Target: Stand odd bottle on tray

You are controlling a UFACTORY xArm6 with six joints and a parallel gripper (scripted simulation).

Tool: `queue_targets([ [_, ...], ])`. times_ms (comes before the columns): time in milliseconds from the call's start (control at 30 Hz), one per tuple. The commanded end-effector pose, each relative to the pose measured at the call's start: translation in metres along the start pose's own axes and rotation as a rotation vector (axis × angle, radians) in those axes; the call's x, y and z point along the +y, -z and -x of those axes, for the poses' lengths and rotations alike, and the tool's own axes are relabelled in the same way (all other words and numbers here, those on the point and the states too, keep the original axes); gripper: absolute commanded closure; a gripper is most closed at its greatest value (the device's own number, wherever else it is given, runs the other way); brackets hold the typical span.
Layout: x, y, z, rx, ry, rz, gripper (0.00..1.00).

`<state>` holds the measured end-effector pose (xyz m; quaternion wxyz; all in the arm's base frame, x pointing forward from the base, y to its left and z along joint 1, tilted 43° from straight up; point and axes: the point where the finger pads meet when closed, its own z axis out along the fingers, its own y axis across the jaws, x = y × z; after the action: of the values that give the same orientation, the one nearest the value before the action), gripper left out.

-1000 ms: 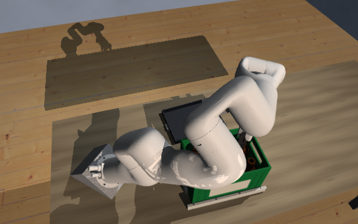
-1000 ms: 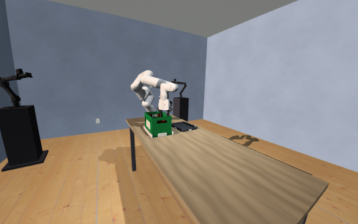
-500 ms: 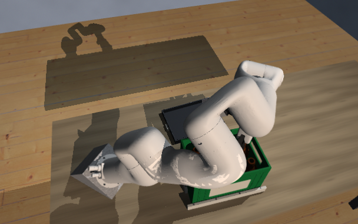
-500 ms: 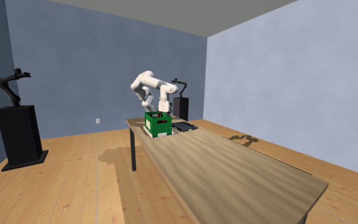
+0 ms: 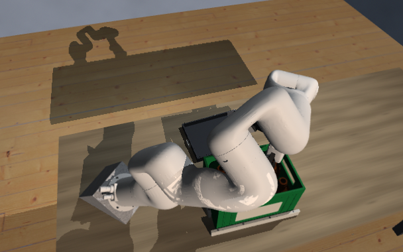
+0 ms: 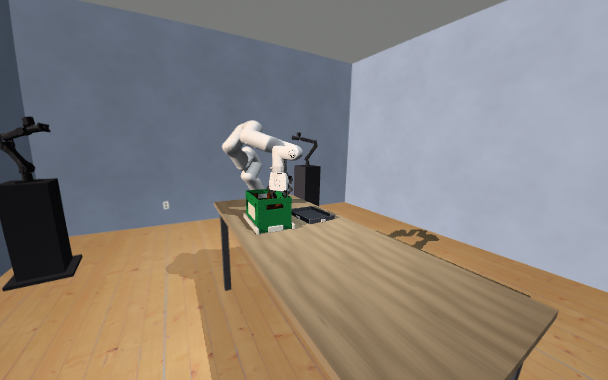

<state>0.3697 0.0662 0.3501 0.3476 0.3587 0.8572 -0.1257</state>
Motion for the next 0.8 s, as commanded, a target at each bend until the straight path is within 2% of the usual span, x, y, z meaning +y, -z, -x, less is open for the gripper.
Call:
queue_targets([
  [0, 0.0003, 0.0005, 0.0004, 0.000, -0.001, 0.002, 0.35],
  [433, 0.0003, 0.0005, 0.0004, 0.000, -0.001, 0.002, 0.35],
  [467, 0.0003, 0.0005, 0.0004, 0.000, -0.001, 0.002, 1.00],
  [767, 0.0003, 0.0005, 0.0004, 0.000, -0.001, 0.002, 1.00],
])
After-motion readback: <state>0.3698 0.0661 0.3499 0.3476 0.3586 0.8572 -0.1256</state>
